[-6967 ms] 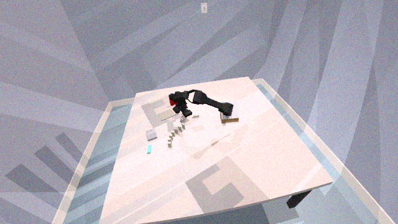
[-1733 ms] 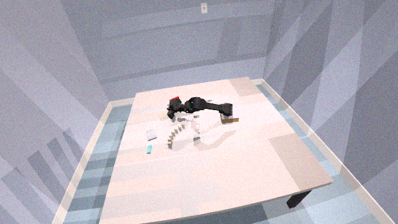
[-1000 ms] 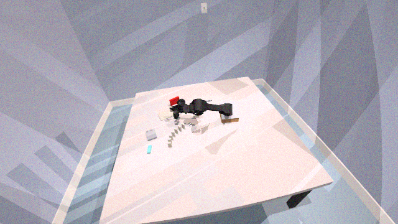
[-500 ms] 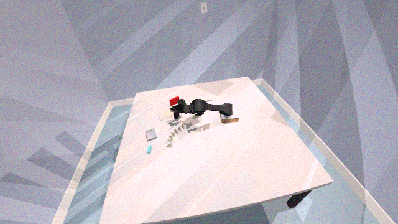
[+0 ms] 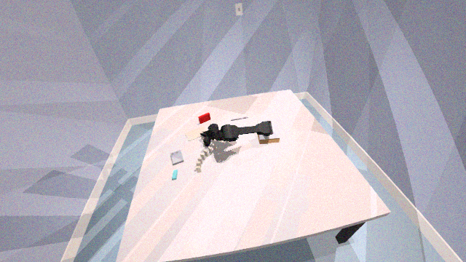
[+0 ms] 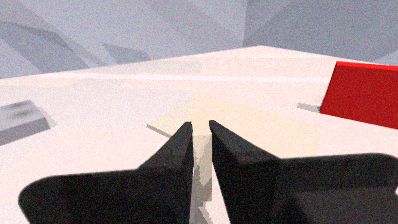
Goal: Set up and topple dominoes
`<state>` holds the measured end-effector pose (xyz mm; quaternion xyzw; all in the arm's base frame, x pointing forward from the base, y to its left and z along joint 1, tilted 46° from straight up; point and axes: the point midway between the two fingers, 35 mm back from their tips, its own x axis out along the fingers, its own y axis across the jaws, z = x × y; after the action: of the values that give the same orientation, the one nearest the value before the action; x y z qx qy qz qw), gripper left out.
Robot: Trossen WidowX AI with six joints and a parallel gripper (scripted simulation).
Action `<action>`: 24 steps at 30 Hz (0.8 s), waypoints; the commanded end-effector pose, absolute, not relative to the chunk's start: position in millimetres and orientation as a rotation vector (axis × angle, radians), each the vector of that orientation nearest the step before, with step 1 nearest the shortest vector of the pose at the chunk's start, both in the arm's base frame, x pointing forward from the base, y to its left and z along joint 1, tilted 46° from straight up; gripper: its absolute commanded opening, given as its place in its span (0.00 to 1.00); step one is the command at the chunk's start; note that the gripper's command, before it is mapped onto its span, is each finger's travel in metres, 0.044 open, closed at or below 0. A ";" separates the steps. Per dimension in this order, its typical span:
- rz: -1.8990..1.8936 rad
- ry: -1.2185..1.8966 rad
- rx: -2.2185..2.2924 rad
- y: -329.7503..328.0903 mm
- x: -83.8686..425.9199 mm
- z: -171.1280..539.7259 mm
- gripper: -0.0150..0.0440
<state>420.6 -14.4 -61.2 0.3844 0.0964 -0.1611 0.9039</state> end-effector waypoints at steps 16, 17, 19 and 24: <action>-0.348 0.186 0.800 -12.1 423.1 -64.5 0.62; -0.348 0.186 0.800 -12.1 423.1 -64.5 0.66; -0.348 0.186 0.800 -12.1 423.1 -64.5 0.75; -0.348 0.186 0.800 -12.1 423.1 -64.5 0.97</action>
<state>422.7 -11.5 -64.7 0.3848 0.0927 -0.1664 0.9031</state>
